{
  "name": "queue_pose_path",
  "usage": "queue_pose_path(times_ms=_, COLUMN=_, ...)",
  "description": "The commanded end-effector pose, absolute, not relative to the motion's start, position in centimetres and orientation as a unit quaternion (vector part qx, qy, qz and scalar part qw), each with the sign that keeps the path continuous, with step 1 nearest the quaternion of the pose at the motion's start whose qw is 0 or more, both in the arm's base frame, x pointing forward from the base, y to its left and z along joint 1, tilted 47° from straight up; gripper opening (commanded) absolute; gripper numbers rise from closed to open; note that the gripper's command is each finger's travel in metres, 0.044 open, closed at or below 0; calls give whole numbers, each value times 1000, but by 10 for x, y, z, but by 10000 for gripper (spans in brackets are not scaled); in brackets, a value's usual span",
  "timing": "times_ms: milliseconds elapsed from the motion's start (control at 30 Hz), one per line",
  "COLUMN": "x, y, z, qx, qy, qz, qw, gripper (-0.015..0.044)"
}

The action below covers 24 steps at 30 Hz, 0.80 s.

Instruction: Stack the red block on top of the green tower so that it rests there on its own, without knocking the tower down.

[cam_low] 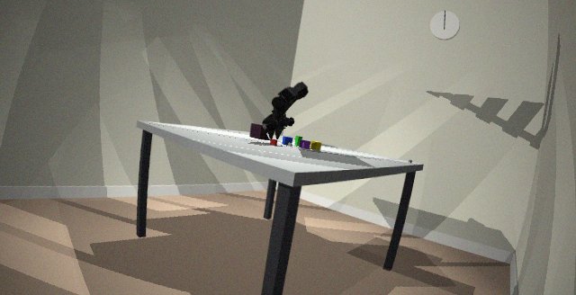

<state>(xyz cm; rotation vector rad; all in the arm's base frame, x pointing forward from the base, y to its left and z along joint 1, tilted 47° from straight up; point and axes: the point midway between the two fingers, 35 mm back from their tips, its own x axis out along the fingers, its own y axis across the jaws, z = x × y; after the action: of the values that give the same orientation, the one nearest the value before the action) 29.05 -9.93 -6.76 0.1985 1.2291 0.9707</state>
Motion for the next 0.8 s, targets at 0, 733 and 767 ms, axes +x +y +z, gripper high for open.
queue_pose_path(times_ms=0, x=289, y=-92, z=-73, qx=94, qy=554, qz=438, qw=702, gripper=440)
queue_pose_path(times_ms=733, x=289, y=-82, z=-82, qx=94, qy=554, qz=438, qw=702, gripper=440)
queue_pose_path(times_ms=767, x=289, y=-82, z=-82, qx=94, qy=554, qz=438, qw=702, gripper=440)
